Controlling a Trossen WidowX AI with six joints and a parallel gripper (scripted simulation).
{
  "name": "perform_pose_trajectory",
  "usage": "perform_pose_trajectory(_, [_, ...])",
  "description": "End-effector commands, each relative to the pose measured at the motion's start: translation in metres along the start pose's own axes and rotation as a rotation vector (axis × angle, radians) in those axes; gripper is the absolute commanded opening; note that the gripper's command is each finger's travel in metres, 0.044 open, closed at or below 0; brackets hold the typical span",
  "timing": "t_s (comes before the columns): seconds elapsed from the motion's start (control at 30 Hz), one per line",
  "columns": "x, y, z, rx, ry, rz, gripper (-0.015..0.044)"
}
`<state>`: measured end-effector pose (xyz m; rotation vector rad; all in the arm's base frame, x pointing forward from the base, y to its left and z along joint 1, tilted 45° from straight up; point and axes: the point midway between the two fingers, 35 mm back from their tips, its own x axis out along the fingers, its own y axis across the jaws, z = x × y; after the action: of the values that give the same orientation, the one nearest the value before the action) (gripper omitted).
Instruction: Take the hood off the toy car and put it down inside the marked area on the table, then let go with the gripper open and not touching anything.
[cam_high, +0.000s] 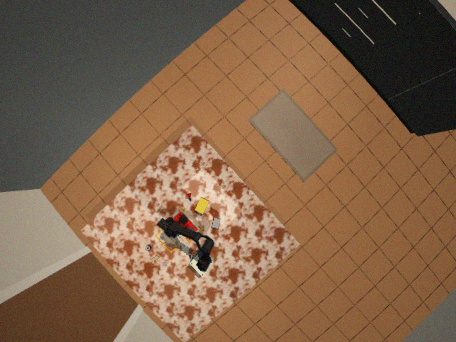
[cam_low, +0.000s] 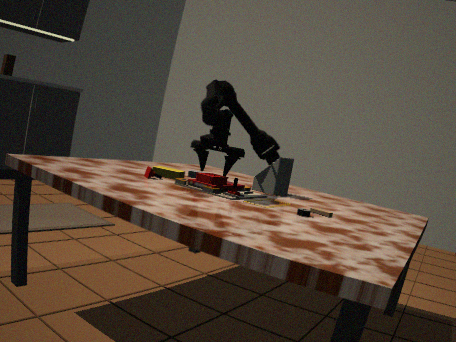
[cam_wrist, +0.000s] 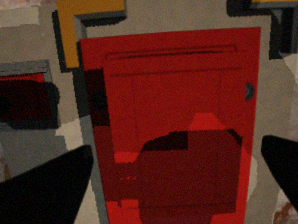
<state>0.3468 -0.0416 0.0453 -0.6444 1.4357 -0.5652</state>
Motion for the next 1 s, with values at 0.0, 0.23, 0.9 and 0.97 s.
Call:
perform_pose_trajectory(0.0, [0.003, -0.001, -0.001, -0.005, 0.003, -0.005, 0.0440])
perform_pose_trajectory(0.23, [0.006, -0.001, -0.001, -0.005, 0.003, -0.005, 0.0440])
perform_pose_trajectory(0.9, [0.016, -0.001, -0.001, -0.005, 0.003, -0.005, 0.0440])
perform_pose_trajectory(0.97, [0.017, -0.001, -0.001, -0.005, 0.003, -0.005, 0.0440])
